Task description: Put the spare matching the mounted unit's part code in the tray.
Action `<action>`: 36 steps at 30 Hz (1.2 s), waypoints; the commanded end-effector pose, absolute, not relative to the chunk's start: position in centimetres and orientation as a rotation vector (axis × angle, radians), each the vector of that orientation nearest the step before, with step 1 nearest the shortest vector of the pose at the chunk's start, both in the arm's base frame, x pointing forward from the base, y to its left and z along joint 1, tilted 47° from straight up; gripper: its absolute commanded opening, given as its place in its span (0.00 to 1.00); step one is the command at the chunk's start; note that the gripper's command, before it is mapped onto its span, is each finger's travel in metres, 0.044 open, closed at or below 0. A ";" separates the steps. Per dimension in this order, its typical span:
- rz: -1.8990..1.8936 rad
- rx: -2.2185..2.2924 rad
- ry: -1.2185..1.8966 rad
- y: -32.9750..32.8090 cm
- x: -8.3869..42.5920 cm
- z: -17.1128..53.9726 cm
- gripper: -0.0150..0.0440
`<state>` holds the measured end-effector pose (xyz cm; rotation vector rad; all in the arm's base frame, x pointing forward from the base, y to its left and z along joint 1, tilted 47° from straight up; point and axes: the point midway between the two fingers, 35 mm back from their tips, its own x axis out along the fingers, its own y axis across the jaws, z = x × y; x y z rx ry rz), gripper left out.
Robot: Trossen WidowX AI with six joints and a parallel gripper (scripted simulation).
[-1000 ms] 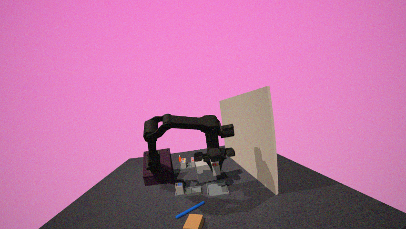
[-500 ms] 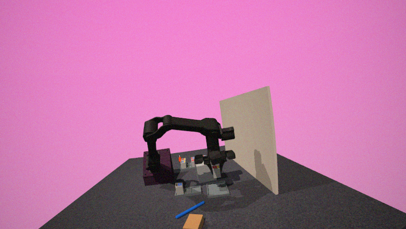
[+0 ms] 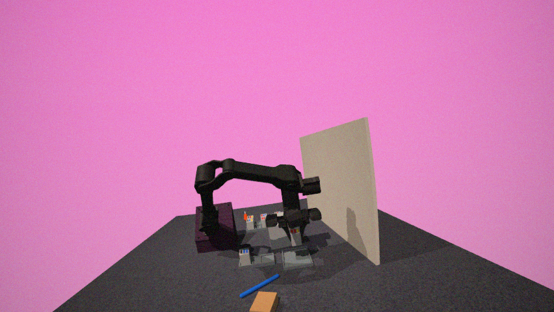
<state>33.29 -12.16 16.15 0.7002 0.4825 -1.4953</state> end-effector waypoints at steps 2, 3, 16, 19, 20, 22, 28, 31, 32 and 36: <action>-1.496 0.697 0.490 -12.6 33.2 15.7 0.25; -1.496 0.697 0.490 -12.6 33.2 15.7 0.25; -1.496 0.695 0.488 -13.4 33.1 15.0 0.25; -1.496 0.695 0.487 -13.6 33.1 14.8 0.25; -1.496 0.695 0.487 -13.7 33.1 14.8 0.25; -1.496 0.694 0.487 -13.8 33.0 14.7 0.25; -1.496 0.693 0.486 -14.2 33.0 14.4 0.25; -1.496 0.693 0.485 -14.4 33.0 14.2 0.25; -1.496 0.693 0.485 -14.4 33.0 14.2 0.25; -1.496 0.692 0.484 -14.7 32.9 14.0 0.25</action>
